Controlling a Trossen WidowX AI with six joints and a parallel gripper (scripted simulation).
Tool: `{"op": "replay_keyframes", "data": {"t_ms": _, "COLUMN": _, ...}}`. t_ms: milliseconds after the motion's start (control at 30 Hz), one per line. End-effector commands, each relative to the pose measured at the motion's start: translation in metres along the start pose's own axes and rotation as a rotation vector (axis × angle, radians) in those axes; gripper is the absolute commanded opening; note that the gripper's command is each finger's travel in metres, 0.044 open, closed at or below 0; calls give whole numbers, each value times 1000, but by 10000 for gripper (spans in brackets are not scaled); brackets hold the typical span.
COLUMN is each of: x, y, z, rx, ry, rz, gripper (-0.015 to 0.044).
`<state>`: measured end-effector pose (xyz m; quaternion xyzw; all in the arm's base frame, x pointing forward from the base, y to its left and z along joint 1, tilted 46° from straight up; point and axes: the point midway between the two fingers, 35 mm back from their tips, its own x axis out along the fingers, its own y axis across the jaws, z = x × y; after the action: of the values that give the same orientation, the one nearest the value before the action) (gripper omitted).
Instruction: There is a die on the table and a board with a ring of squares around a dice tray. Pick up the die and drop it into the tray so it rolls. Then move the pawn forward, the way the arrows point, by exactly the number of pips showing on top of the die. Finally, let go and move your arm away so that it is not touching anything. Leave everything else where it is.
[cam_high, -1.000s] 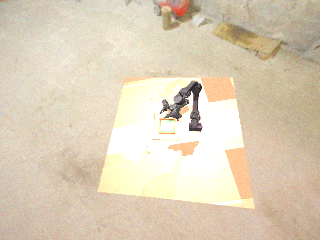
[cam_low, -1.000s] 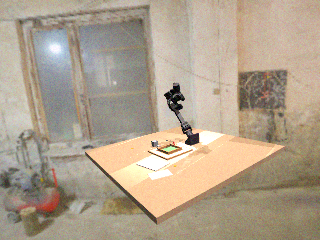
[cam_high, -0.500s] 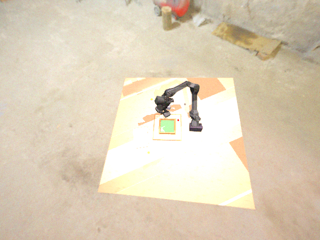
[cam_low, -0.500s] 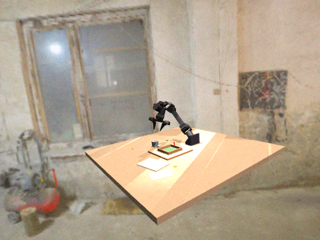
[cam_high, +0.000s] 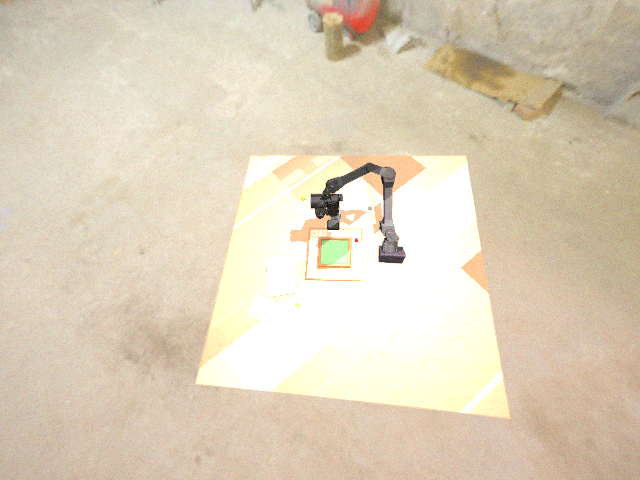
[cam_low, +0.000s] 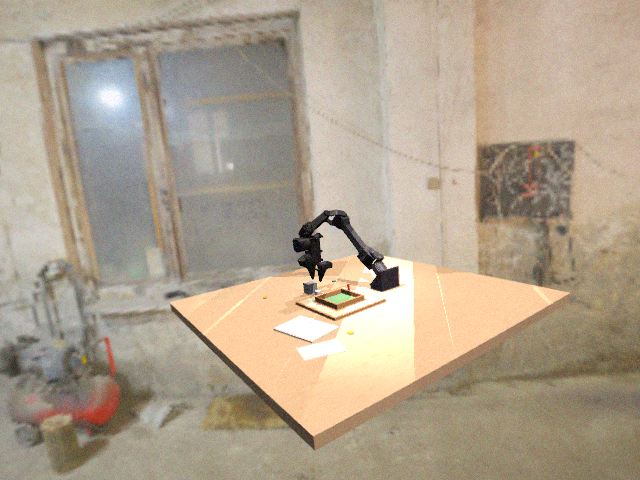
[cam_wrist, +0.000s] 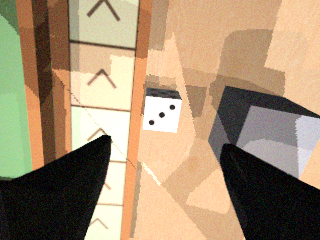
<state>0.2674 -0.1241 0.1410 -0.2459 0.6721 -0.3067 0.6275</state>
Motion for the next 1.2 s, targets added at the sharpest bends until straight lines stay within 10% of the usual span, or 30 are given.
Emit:
{"op": "replay_keyframes", "data": {"t_ms": 0, "x": 3, "y": -1, "z": -4, "rx": 28, "ry": 18, "rz": 4, "gripper": 275}}
{"op": "replay_keyframes", "data": {"t_ms": 1167, "x": 66, "y": -1, "z": -3, "rx": 28, "ry": 17, "rz": 1, "gripper": 275}}
